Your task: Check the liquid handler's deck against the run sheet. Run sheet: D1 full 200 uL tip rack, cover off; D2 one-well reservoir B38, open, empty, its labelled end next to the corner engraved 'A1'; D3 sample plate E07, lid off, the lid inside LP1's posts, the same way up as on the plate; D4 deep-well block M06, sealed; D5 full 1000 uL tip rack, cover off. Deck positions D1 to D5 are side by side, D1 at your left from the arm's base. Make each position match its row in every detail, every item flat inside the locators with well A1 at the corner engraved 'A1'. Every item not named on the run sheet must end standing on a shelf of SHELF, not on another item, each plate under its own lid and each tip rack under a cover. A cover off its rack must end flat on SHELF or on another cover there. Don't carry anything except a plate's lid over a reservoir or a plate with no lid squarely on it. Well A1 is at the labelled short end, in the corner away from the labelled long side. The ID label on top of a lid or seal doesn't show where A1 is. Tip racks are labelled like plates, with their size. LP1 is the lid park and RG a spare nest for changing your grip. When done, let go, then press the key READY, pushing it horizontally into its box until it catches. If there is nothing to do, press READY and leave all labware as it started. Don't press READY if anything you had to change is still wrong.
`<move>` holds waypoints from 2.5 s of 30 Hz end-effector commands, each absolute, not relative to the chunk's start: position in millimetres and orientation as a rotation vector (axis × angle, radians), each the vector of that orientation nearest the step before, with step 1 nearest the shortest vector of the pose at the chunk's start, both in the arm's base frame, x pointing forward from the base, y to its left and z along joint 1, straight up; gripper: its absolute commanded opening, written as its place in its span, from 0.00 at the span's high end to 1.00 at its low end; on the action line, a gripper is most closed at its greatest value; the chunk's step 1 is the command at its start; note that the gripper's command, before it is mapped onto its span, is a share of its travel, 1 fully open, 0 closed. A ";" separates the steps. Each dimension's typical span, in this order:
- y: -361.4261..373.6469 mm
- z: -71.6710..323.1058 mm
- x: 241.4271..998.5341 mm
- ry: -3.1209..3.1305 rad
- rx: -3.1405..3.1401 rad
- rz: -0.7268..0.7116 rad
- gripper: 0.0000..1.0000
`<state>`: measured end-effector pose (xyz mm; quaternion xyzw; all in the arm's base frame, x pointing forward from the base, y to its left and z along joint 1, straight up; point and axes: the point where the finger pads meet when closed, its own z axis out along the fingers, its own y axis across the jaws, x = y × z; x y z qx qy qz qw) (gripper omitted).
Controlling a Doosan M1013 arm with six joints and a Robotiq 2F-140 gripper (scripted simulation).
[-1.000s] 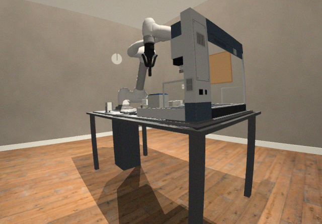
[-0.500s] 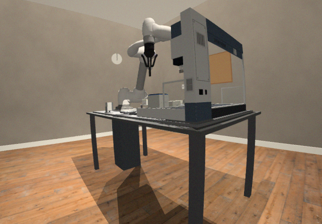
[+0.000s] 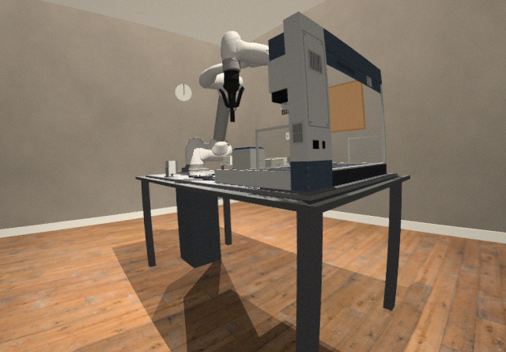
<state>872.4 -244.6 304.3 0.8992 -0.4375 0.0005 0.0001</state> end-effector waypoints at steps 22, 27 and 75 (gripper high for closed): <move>-243.8 292.8 814.3 -1.906 2.499 0.008 0.90; -243.8 292.8 814.3 -2.029 2.401 0.007 0.90; -237.2 292.1 674.4 -2.286 2.158 0.007 0.90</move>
